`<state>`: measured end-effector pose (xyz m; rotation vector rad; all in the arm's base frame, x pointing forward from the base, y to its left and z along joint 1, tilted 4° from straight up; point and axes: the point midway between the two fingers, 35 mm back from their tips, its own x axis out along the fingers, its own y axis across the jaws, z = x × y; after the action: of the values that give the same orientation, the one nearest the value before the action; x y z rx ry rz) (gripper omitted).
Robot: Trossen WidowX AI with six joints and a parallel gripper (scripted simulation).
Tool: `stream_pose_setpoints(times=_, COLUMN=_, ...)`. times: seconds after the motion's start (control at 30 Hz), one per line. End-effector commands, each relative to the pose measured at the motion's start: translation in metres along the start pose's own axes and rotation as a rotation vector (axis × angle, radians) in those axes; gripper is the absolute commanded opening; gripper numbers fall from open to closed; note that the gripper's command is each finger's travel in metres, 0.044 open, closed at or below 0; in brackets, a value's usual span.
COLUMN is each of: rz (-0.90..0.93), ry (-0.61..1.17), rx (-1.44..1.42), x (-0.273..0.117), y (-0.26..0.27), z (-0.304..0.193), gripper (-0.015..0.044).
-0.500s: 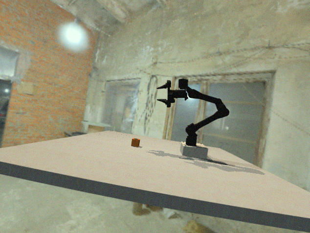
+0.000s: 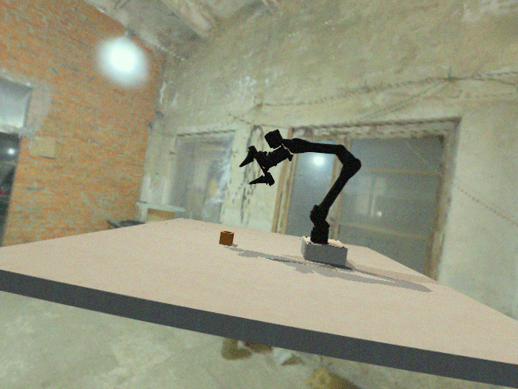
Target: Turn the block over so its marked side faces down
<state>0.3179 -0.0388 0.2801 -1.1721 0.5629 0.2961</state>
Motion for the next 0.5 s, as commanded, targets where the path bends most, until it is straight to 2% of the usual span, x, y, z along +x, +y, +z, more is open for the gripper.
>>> stream_pose_setpoints(times=0.0, rz=0.2, ry=0.09, rx=0.327, x=0.041, y=0.014, z=-0.002, gripper=0.044)
stream_pose_setpoints(times=0.23, rz=0.443, ry=0.356, rx=0.796, x=0.102, y=0.047, z=-0.01, gripper=0.044)
stream_pose_setpoints(times=0.47, rz=0.57, ry=0.722, rx=1.18, x=0.154, y=0.086, z=-0.022, gripper=0.044)
